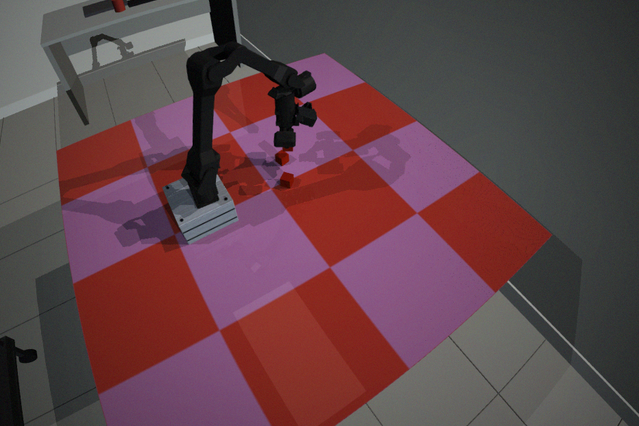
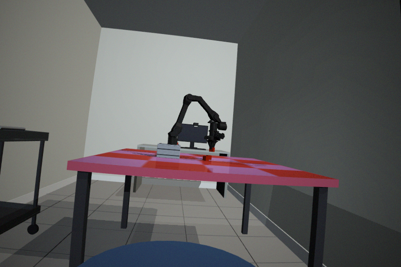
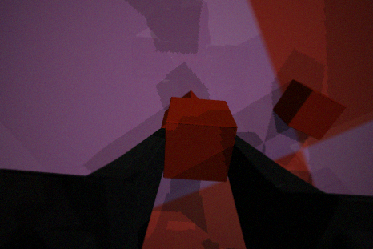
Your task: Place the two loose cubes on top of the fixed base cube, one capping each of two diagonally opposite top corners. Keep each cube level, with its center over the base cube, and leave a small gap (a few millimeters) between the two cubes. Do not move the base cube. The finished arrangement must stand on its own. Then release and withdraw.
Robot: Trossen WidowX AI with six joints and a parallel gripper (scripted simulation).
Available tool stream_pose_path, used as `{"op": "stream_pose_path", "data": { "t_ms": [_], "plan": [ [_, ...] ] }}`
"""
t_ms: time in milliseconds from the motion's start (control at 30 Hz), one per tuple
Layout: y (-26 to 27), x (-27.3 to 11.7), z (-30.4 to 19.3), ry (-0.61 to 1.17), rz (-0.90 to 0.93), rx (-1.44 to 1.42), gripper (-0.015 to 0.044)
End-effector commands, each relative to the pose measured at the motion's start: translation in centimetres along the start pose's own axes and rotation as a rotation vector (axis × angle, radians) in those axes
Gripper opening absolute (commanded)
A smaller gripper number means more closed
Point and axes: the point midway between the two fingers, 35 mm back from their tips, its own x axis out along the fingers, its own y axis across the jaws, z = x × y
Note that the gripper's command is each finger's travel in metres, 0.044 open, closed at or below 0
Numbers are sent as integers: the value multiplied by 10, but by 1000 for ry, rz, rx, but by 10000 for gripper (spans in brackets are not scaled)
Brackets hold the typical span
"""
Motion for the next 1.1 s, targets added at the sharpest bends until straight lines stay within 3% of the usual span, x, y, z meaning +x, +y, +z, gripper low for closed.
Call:
{"op": "stream_pose_path", "data": {
  "t_ms": [0,1067],
  "plan": [
    [1,1,-1,4,4,18,105],
    [2,29,-3,4,4,18,105]
  ]
}}
